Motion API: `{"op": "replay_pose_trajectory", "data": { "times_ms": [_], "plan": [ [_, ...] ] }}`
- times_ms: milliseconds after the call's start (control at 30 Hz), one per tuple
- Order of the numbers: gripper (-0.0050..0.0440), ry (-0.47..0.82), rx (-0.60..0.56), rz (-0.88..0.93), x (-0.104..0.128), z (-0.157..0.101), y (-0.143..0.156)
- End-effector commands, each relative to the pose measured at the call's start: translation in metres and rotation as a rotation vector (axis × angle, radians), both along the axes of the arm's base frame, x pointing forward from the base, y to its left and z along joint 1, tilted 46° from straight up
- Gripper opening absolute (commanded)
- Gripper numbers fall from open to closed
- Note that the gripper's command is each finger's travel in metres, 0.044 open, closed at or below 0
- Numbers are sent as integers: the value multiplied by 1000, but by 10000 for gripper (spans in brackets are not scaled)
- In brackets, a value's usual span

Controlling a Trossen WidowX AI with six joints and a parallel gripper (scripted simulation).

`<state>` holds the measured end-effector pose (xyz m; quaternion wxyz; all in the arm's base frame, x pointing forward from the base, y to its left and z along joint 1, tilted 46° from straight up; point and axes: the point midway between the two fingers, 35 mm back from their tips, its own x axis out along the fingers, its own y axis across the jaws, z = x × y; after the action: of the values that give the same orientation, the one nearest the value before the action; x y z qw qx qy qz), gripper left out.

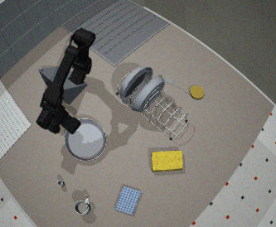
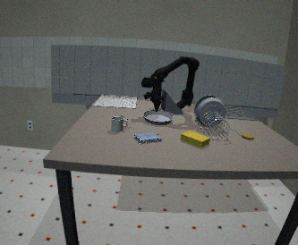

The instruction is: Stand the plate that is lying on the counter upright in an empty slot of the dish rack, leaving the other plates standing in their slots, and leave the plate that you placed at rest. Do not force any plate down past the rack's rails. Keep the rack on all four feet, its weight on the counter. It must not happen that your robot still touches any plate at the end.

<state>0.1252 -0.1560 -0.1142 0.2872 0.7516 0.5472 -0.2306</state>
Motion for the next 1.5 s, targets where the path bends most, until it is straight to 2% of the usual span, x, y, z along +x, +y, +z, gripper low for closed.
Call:
{"op": "replay_pose_trajectory", "data": {
  "times_ms": [0, 1467],
  "plan": [
    [0, 15, -9, 21, 3, 3, -6],
    [0, 172, -4, 188, 23, 25, -29]
  ]
}}
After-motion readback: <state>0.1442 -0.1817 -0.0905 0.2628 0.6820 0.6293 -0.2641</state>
